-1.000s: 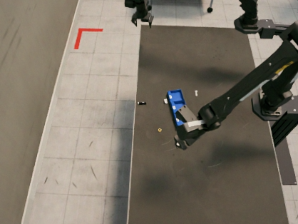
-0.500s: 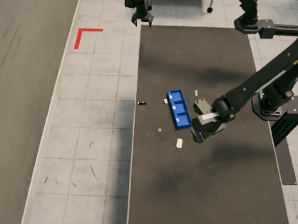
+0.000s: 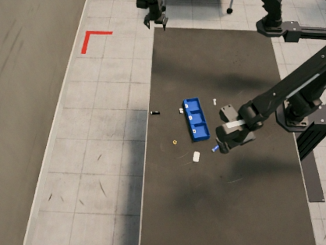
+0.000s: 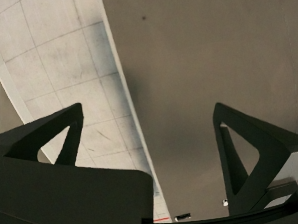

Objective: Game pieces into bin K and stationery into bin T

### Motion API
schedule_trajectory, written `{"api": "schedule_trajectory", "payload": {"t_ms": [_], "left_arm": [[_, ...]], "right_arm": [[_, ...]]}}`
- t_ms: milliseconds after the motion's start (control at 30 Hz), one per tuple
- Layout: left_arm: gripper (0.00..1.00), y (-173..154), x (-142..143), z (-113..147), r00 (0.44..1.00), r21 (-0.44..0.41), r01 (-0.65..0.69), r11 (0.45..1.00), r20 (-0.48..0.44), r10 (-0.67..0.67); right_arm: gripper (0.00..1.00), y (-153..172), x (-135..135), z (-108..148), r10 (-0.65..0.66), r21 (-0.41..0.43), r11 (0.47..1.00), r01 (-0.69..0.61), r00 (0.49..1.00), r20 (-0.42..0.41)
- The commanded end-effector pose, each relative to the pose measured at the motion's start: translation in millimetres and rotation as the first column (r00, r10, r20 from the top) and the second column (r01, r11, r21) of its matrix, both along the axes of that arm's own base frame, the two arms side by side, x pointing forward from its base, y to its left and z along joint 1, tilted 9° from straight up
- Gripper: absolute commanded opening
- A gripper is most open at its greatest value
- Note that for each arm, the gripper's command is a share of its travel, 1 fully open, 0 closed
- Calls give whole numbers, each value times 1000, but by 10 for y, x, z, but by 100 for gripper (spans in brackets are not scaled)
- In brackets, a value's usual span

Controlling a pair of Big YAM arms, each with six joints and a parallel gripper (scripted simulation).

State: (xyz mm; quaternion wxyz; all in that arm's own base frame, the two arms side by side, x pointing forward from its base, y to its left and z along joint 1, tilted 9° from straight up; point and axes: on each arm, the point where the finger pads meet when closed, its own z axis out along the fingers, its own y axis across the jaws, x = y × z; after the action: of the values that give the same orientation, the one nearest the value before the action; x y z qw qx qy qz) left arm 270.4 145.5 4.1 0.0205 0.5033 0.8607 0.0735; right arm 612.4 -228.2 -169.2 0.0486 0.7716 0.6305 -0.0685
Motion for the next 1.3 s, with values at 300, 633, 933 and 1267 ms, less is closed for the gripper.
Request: {"api": "schedule_trajectory", "payload": {"t_ms": [300, 633, 933, 1267], "left_arm": [[100, -12, -52, 47, 1000, 6, 15, 1000, -4, -15], [100, 239, -205, 47, 997, 6, -83, 997, -4, 83], [100, 554, -450, 47, 977, 6, -213, 977, -4, 213], [100, 850, -755, 47, 937, 6, -348, 937, -4, 348]], "right_arm": [[100, -7, 47, 69, 1, -4, 1000, -1, 1000, 12], [100, -7, 47, 69, 1, -4, 1000, -1, 1000, 12], [100, -7, 47, 69, 1, -4, 1000, -1, 1000, 12], [100, -7, 47, 69, 1, -4, 1000, -1, 1000, 12]]}}
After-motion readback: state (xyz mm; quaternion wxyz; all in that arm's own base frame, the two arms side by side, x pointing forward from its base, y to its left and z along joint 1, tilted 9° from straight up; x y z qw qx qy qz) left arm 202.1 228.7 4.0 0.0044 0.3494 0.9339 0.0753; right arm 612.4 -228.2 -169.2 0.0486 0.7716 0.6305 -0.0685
